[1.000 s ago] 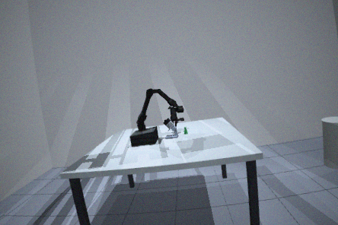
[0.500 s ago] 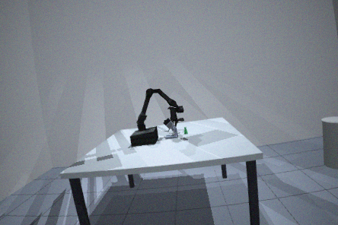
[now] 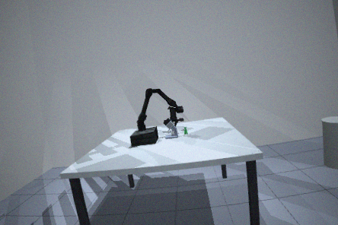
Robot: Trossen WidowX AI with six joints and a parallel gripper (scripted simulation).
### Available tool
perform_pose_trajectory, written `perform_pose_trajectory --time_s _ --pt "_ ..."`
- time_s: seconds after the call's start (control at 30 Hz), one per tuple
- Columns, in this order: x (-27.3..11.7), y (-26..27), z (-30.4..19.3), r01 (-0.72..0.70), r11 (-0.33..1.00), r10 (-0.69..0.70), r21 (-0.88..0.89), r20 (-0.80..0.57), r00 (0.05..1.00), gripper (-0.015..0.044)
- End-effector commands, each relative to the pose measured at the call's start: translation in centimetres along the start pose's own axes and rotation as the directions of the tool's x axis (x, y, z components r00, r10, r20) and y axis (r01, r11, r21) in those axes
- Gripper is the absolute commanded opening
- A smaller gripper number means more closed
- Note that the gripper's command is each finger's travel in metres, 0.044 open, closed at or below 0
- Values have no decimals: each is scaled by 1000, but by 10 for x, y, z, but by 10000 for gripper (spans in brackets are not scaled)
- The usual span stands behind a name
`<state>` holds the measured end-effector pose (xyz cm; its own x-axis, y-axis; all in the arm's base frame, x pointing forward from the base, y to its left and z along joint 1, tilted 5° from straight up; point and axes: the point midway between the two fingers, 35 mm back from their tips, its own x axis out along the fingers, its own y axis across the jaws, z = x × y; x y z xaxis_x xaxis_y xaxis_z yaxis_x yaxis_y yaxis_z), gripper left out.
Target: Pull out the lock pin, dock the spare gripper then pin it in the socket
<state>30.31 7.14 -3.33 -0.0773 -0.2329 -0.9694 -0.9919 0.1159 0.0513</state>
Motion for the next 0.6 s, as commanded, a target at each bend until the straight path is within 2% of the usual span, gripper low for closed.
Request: perform_pose_trajectory --time_s 0.0,0.57 --pt "1 -1 -4 2 1000 -2 -3 -3 1000 0" --pt "3 -1 -13 -5 1000 5 -4 -3 1000 0"
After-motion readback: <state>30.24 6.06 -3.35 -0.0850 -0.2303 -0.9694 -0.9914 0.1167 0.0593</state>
